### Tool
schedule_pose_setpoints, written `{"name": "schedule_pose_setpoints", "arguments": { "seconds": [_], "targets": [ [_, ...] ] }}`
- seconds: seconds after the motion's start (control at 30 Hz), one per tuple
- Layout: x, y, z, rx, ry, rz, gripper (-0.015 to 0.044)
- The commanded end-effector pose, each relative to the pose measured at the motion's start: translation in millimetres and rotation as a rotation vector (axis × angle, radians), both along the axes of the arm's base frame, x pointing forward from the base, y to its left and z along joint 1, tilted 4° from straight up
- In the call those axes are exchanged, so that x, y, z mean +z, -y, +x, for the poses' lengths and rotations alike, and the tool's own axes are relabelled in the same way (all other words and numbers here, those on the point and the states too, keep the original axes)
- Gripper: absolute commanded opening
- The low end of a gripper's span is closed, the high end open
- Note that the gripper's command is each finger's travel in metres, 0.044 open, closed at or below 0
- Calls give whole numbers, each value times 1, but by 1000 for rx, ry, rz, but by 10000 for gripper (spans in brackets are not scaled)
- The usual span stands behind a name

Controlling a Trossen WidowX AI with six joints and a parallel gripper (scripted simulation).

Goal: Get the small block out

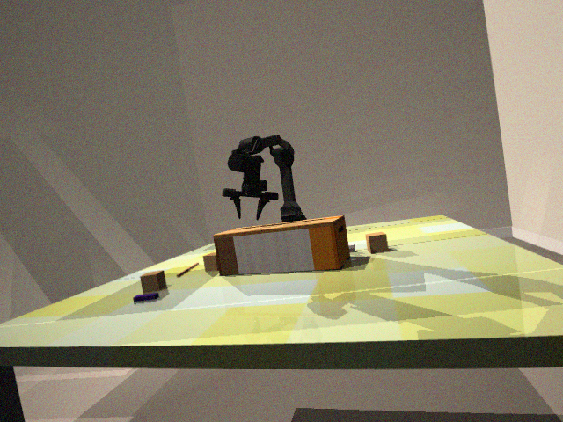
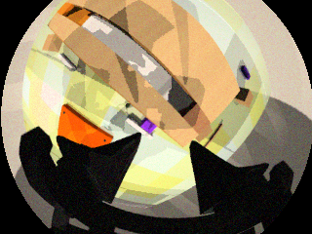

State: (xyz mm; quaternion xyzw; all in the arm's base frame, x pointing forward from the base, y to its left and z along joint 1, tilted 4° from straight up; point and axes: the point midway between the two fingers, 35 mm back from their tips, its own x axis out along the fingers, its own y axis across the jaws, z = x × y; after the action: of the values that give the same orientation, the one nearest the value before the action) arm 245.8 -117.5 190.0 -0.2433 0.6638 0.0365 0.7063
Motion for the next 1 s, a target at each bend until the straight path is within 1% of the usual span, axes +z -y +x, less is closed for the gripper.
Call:
{"name": "schedule_pose_setpoints", "arguments": {
  "seconds": [0.0,0.07,0.53,0.97],
  "targets": [
    [1,5,-14,-810,287,188,285],
    [1,7,-16,-998,344,237,285],
    [1,12,-27,-1763,539,455,285],
    [1,15,-36,-2472,647,679,285]
  ]
}}
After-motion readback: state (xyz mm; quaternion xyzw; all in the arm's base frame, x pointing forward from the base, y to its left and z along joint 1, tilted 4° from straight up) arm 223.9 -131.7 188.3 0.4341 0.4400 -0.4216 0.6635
